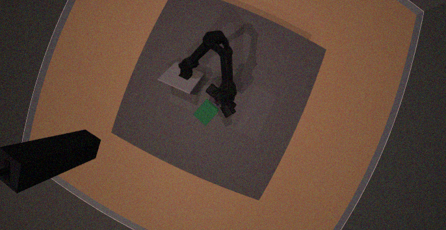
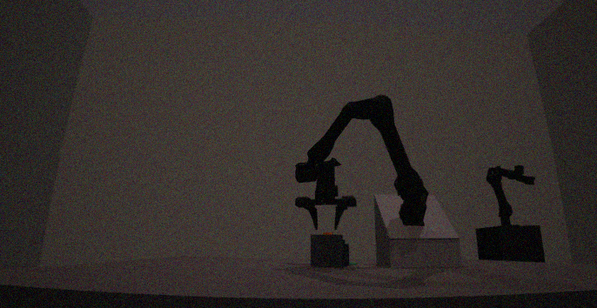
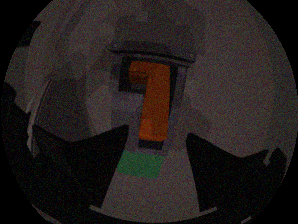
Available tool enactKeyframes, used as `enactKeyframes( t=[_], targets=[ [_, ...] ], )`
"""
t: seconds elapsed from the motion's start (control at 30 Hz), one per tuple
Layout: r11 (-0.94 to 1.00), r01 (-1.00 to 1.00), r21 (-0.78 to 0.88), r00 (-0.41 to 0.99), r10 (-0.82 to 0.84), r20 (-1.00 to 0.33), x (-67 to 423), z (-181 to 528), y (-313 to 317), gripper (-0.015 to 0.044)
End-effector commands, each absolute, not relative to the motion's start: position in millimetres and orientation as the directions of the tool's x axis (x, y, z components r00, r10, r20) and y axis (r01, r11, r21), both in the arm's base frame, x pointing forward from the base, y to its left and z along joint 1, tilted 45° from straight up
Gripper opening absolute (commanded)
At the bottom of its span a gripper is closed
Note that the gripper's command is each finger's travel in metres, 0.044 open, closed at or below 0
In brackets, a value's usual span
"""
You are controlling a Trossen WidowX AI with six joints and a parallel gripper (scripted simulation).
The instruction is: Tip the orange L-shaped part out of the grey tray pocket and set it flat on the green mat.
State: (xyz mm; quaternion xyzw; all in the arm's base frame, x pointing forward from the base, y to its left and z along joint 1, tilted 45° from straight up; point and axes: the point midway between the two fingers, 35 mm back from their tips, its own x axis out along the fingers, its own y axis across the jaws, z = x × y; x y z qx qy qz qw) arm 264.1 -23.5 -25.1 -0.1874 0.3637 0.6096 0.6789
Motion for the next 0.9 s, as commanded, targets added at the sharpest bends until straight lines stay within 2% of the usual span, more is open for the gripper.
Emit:
enactKeyframes(
  t=[0.0, 0.73, 0.87],
  targets=[
    [0.188, -0.963, 0.195, -0.01, 0.695, -0.719, 263.1, -30.2, -17.7, 0.028],
    [0.187, -0.963, 0.195, -0.01, 0.697, -0.717, 261.7, -53.3, 6.0, 0.028],
    [0.184, -0.964, 0.191, -0.01, 0.694, -0.72, 262.9, -51.0, 3.0, 0.0175]
  ],
)
